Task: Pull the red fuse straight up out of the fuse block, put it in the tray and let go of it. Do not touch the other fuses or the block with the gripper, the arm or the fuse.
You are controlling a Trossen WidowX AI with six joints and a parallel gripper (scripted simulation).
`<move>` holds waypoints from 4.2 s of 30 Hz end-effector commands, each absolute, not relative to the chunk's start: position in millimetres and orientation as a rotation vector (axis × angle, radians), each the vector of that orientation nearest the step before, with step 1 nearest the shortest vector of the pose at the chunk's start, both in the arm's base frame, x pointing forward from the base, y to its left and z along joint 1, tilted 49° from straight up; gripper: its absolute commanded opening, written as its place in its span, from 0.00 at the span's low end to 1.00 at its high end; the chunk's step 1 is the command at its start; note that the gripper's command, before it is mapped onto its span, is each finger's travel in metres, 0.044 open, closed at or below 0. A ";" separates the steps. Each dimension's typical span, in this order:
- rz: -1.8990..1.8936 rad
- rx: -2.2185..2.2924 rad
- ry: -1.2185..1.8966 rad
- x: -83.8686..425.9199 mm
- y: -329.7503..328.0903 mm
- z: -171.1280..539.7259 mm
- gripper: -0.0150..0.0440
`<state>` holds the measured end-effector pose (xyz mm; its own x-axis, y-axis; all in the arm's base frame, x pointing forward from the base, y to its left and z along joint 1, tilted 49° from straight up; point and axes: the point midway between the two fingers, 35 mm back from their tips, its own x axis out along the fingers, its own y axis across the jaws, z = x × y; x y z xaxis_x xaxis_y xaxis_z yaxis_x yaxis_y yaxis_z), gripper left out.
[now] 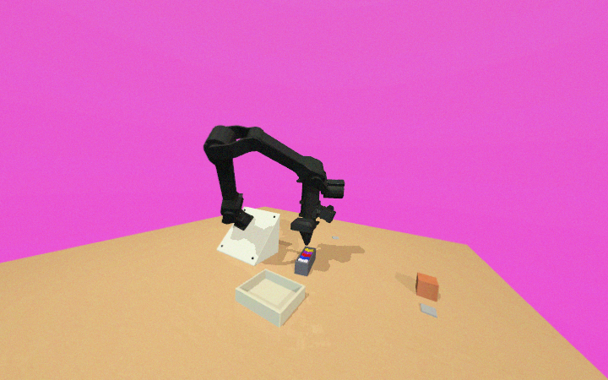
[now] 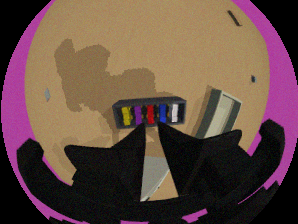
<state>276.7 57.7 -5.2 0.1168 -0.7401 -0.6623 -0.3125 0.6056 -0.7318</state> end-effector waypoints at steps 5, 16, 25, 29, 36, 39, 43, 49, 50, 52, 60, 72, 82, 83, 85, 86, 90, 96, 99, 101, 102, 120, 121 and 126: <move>-0.400 -0.942 1.471 278.0 51.3 -10.5 0.38; -0.401 -0.942 1.471 278.9 43.2 -17.5 0.38; -0.402 -0.943 1.471 279.6 36.3 -22.9 0.38; -0.402 -0.943 1.470 279.7 34.4 -24.4 0.38; -0.402 -0.943 1.470 279.7 34.4 -24.4 0.38; -0.402 -0.943 1.470 279.7 34.4 -24.4 0.38; -0.402 -0.943 1.470 280.0 33.2 -25.4 0.38; -0.402 -0.943 1.470 280.6 29.3 -28.8 0.38; -0.402 -0.944 1.470 280.7 28.5 -29.4 0.38; -0.402 -0.944 1.470 280.9 27.3 -30.5 0.38; -0.402 -0.944 1.470 281.0 26.8 -30.8 0.38; -0.400 -0.938 1.471 280.8 28.2 -30.8 0.29; -0.400 -0.938 1.471 280.7 29.5 -29.8 0.25; -0.400 -0.938 1.471 280.6 29.9 -29.4 0.25; -0.400 -0.938 1.471 280.6 30.6 -28.8 0.25; -0.400 -0.938 1.471 280.6 31.0 -28.5 0.25; -0.400 -0.939 1.471 280.4 32.5 -27.3 0.25; -0.400 -0.939 1.471 280.2 34.7 -25.5 0.25; -0.400 -0.939 1.471 280.1 35.8 -24.5 0.25; -0.399 -0.939 1.471 280.0 36.6 -23.9 0.25; -0.399 -0.939 1.471 280.0 36.9 -23.6 0.25; -0.399 -0.940 1.471 279.1 43.5 -17.9 0.25; -0.399 -0.940 1.471 279.0 43.9 -17.6 0.25; -0.399 -0.940 1.471 278.7 45.7 -15.9 0.25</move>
